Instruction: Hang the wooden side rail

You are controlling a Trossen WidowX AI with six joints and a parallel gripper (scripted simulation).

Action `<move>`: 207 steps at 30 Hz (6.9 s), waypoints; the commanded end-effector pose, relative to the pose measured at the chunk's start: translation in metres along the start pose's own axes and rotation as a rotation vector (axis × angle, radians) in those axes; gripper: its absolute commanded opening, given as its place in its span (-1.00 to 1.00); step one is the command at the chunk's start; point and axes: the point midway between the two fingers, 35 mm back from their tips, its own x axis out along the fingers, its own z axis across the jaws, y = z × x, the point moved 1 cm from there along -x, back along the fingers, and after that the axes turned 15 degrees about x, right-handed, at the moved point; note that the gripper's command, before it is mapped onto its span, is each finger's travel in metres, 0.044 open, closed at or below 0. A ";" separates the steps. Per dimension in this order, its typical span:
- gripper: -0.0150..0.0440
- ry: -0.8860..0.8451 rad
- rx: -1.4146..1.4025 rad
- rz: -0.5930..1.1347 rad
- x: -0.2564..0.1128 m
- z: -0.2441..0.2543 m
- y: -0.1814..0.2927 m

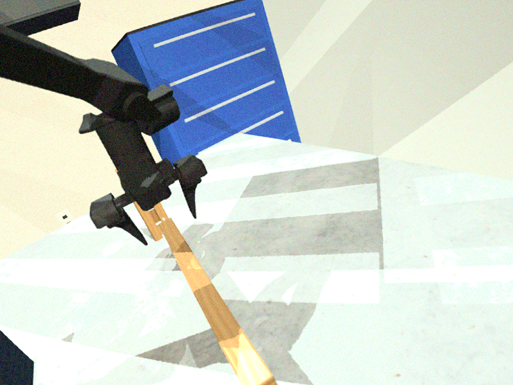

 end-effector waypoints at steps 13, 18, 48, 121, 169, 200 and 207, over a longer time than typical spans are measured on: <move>1.00 0.001 -0.007 -0.006 0.026 0.000 0.000; 1.00 0.001 -0.007 -0.006 0.034 0.000 0.000; 0.64 0.000 -0.007 -0.010 0.072 -0.001 -0.002; -0.49 0.000 -0.111 -0.010 0.067 0.001 -0.002; -0.49 0.001 -0.111 -0.009 0.059 0.001 -0.002; -0.49 0.001 -0.111 -0.009 0.054 0.001 -0.002; -0.49 0.001 -0.111 -0.009 0.053 0.001 -0.002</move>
